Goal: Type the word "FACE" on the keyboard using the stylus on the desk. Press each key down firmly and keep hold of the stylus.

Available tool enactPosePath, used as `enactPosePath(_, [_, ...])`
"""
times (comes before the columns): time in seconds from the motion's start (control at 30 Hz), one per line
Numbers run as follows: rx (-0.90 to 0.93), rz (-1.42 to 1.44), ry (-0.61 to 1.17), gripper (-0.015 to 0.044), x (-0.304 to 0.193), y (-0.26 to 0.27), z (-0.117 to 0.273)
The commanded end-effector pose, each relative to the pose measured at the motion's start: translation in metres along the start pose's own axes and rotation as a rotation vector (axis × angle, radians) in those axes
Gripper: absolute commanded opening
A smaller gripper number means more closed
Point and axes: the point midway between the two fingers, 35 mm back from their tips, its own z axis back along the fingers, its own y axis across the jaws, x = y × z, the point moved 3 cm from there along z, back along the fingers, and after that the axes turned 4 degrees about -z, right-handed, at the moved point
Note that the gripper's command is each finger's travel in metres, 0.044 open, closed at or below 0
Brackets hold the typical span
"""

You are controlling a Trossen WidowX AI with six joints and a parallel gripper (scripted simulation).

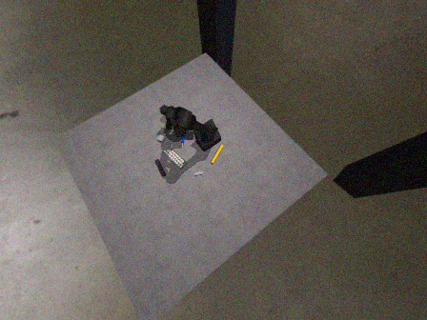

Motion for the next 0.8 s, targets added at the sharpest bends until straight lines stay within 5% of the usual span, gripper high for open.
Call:
enactPosePath(0.0, [-0.002, -0.003, -0.004, 0.0150, 0.001, 0.000, -0.004])
enactPosePath(0.77, [0.001, 0.000, -0.001, 0.0124, 0.000, 0.000, -0.017])
